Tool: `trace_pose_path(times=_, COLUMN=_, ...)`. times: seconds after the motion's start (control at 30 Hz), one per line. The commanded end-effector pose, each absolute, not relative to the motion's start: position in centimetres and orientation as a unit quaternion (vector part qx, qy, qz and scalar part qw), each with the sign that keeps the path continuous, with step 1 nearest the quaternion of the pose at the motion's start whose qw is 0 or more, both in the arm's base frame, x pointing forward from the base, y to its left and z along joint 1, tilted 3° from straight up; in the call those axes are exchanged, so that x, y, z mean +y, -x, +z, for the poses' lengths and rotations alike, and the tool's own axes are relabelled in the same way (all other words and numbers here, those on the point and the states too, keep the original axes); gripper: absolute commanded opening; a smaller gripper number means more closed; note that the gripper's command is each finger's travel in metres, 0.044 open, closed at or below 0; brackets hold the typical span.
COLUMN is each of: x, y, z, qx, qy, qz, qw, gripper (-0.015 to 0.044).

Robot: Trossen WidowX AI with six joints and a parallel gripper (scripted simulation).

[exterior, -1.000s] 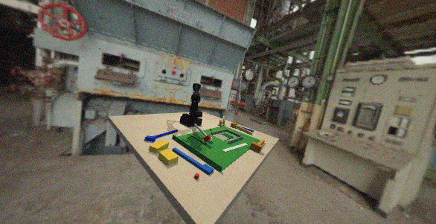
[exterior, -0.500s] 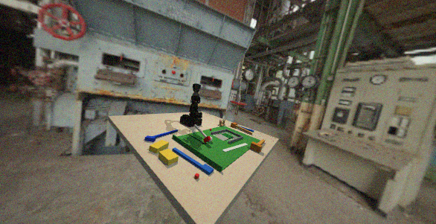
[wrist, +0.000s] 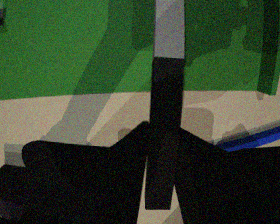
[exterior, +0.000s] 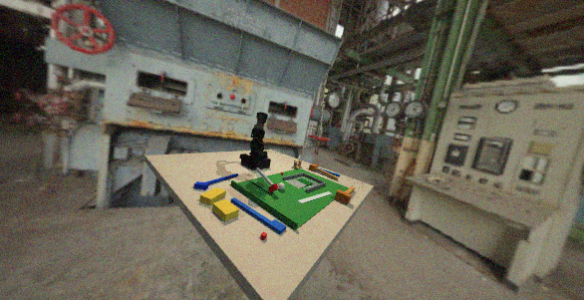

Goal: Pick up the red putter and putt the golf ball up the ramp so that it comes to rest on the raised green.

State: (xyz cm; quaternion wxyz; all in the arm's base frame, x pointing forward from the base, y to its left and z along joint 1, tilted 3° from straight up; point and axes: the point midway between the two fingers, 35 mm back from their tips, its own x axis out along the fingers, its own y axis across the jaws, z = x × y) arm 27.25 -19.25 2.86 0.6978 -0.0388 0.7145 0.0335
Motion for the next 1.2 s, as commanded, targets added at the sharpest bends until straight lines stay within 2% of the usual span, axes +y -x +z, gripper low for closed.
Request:
trace_pose_path(times=0.0, x=-18.3, y=-27.4, z=2.9, qx=0.714, qy=0.038, qz=0.034, qw=0.698, gripper=0.0000)
trace_pose_path(times=0.33, x=-5.8, y=-26.0, z=2.8, qx=0.714, qy=0.039, qz=0.040, qw=0.698, gripper=0.0000)
trace_pose_path(times=0.87, x=-5.6, y=-26.2, z=8.7, qx=0.714, qy=0.039, qz=0.040, qw=0.698, gripper=0.0000)
trace_pose_path(times=1.17, x=-5.6, y=-26.1, z=8.0, qx=0.715, qy=0.040, qz=0.042, qw=0.697, gripper=0.0000)
